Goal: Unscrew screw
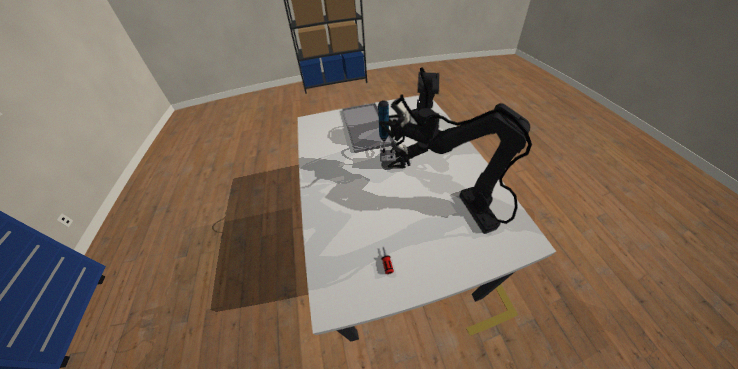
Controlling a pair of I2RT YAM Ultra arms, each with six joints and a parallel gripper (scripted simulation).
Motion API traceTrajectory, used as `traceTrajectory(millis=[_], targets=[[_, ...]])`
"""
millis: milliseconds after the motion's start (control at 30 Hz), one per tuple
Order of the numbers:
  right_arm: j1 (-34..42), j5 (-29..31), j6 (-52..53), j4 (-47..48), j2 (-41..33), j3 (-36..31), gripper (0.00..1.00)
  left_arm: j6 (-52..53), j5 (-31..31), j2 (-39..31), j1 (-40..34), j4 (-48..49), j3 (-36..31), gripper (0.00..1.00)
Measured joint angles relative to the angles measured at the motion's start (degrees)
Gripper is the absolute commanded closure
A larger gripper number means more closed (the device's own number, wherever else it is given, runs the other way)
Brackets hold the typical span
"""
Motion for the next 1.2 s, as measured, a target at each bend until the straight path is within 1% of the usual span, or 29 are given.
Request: traceTrajectory(millis=[1200], targets=[[0.00,0.00,0.00,0.00,0.00,0.00,0.41,0.00,0.00,-1.97,0.00,-4.39,2.38,0.58]])
